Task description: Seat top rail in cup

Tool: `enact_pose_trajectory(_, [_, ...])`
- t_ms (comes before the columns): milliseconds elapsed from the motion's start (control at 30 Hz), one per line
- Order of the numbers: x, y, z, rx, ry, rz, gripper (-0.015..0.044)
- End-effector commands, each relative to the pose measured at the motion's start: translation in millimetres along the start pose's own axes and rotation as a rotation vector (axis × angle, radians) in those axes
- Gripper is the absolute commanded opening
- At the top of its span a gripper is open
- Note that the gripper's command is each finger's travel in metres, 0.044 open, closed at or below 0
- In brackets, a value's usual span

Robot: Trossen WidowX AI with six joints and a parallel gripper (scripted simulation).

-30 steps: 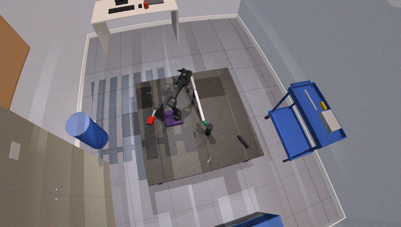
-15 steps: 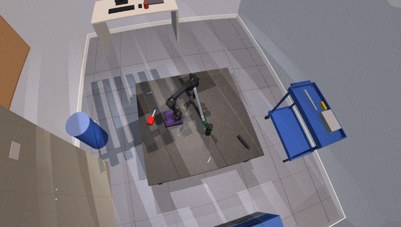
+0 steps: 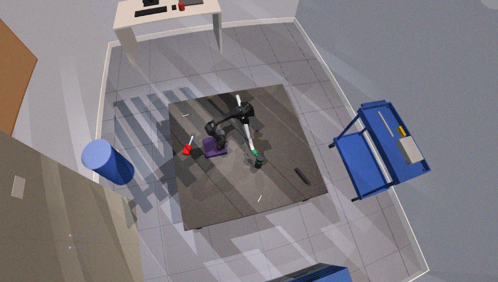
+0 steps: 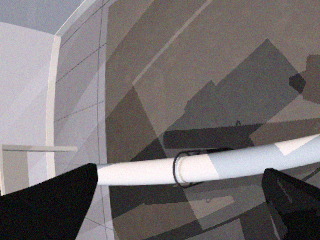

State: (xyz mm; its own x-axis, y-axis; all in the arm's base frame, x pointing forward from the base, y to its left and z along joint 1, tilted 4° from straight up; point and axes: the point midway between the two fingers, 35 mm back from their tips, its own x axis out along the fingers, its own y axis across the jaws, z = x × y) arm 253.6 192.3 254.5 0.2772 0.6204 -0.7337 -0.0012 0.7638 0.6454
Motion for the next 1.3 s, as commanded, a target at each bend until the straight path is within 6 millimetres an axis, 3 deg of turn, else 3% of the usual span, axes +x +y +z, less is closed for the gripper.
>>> enact_pose_trajectory(0, [-26, -71, 26, -0.248, -0.126, -0.284, 0.0440])
enact_pose_trajectory(233, [-53, -129, 37, -0.429, -0.114, -0.542, 0.0440])
enact_pose_trajectory(700, [-55, -133, 38, -0.468, -0.098, -0.554, 0.0440])
enact_pose_trajectory(1267, [-101, -222, 63, -1.474, 0.253, -0.486, 0.0440])
